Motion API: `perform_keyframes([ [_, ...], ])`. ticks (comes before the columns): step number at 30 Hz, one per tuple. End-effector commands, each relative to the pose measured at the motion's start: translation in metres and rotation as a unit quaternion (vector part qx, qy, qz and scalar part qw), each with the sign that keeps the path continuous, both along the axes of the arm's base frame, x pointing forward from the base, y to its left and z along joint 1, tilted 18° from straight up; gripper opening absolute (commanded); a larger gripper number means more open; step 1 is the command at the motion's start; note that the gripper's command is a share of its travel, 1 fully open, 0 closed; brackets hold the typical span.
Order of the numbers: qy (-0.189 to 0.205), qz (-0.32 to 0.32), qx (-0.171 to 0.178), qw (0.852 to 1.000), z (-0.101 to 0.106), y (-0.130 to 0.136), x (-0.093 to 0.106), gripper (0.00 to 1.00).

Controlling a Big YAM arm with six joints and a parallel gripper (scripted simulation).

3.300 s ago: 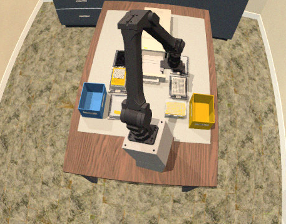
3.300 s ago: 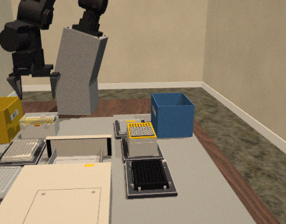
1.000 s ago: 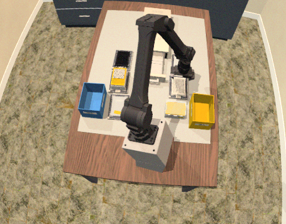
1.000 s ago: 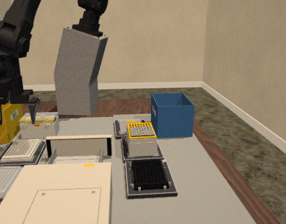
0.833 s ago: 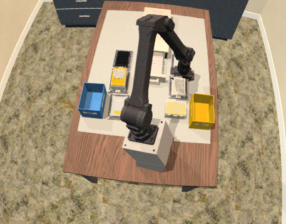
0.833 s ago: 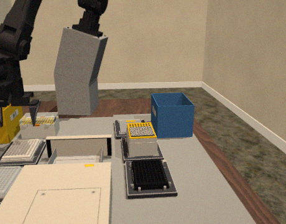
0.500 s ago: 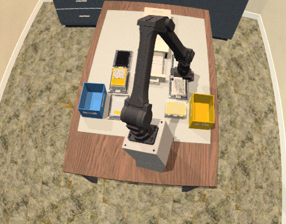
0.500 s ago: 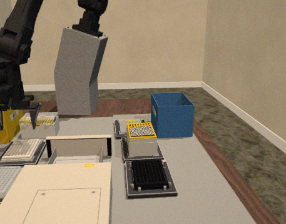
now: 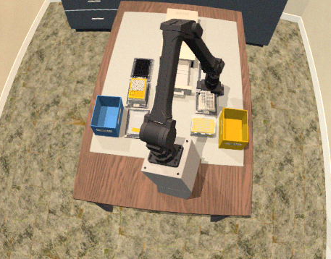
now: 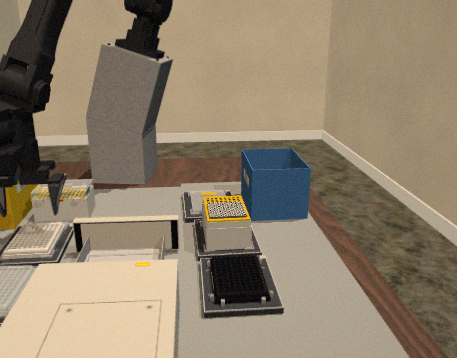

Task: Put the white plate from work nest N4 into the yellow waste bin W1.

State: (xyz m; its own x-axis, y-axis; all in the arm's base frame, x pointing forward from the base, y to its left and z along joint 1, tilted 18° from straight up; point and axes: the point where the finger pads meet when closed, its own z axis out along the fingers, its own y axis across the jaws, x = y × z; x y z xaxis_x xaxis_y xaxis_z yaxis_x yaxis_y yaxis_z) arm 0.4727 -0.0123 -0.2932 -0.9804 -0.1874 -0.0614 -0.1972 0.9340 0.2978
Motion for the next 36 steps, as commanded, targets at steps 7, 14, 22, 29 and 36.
perform_keyframes([
  [7, -0.008, 0.005, 0.000, 1.000, -0.019, 0.012, 0.011, 1.00],
  [14, -0.008, 0.005, 0.000, 1.000, -0.025, 0.014, 0.011, 1.00],
  [22, -0.008, 0.005, 0.000, 1.000, -0.036, 0.018, 0.010, 1.00],
  [29, -0.008, 0.006, 0.001, 1.000, -0.041, 0.020, 0.010, 1.00],
  [36, -0.006, 0.007, 0.001, 1.000, -0.041, 0.020, 0.009, 1.00],
])
